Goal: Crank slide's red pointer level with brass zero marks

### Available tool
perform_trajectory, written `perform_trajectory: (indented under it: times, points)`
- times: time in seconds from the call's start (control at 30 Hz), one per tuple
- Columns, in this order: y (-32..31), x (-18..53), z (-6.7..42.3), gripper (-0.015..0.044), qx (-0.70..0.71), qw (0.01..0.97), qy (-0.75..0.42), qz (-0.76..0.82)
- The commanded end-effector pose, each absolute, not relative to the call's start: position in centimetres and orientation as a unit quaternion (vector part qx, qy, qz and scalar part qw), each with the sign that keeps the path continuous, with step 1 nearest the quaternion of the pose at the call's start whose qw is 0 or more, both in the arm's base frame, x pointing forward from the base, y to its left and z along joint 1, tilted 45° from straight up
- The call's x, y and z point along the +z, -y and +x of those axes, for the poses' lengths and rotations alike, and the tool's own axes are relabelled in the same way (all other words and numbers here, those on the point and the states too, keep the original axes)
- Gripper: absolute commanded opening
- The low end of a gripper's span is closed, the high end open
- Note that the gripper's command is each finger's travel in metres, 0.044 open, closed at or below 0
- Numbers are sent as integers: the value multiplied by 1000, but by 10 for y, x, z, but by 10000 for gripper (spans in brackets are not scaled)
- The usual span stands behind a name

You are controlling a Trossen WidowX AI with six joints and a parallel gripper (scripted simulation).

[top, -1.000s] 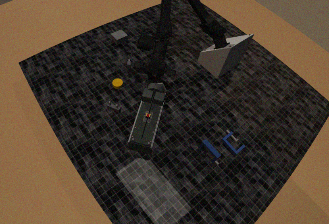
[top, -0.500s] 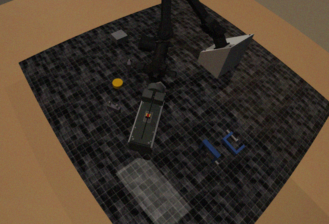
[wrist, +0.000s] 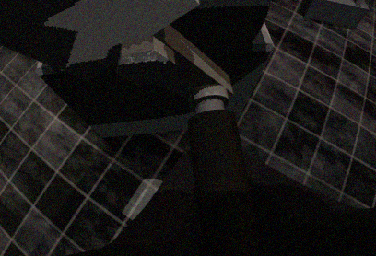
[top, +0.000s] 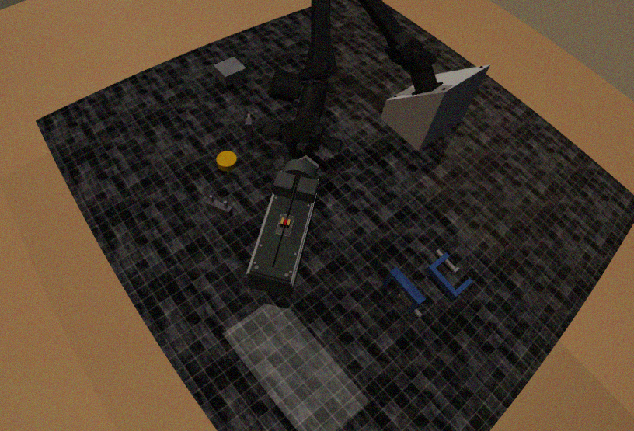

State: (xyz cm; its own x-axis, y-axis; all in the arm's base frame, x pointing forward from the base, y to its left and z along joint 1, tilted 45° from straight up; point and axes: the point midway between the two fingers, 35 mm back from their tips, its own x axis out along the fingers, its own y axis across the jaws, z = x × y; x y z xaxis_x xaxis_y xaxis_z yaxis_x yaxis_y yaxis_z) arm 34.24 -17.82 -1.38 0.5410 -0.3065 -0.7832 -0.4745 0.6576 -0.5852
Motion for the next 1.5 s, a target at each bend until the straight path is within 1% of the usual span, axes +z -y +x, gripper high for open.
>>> perform_trajectory:
  times: [0.0,1.47]
  points:
    - [177,-22,338,0,60,772,-483,-408]
    - [175,-26,336,0,60,772,-483,-408]
